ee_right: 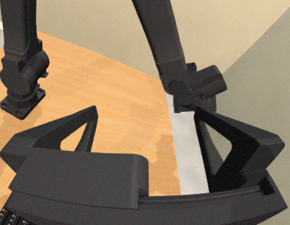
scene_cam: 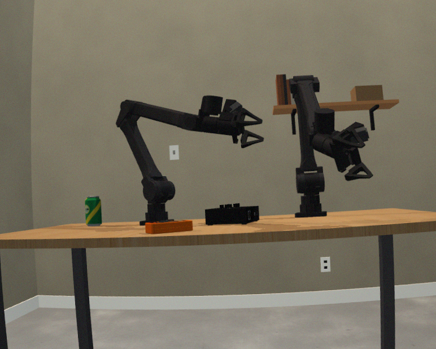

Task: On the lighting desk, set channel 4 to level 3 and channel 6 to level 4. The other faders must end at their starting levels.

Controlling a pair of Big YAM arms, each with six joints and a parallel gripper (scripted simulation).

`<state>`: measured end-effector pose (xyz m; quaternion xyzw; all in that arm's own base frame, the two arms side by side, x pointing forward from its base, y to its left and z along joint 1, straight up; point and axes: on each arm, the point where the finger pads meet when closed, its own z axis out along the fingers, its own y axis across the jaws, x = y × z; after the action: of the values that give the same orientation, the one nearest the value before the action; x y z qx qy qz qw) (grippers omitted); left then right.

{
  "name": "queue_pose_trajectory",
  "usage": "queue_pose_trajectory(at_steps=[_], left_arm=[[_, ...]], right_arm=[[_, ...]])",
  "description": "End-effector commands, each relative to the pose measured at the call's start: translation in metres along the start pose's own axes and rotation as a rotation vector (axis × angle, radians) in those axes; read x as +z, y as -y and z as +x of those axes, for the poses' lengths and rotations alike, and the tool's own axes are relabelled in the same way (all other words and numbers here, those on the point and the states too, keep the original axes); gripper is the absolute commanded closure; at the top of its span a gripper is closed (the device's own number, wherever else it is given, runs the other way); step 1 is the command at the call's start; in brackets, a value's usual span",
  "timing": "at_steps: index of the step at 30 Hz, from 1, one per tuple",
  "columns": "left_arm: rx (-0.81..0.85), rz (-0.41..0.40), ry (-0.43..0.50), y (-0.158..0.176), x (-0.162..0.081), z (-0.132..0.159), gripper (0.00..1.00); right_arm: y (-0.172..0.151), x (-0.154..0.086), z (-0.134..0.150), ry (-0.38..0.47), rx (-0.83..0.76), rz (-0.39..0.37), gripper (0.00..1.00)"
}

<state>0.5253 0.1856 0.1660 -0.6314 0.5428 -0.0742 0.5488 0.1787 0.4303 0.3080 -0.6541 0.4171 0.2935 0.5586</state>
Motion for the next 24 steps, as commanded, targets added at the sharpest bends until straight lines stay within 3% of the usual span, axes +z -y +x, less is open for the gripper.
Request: queue_pose_trajectory(at_steps=[1,12,21,24], left_arm=[[-0.018,0.032,0.012,0.019,0.001,-0.007,0.00],[-0.018,0.032,0.012,0.019,0.001,-0.007,0.00],[-0.018,0.032,0.012,0.019,0.001,-0.007,0.00],[-0.018,0.032,0.012,0.019,0.001,-0.007,0.00]], right_arm=[[0.041,-0.002,-0.027,0.029,-0.005,0.068,0.00],[0.089,-0.021,0.000,-0.034,0.041,0.182,0.00],[0.154,-0.063,0.034,-0.113,0.101,0.351,0.00],[0.162,-0.069,0.037,-0.118,0.105,0.374,0.00]])
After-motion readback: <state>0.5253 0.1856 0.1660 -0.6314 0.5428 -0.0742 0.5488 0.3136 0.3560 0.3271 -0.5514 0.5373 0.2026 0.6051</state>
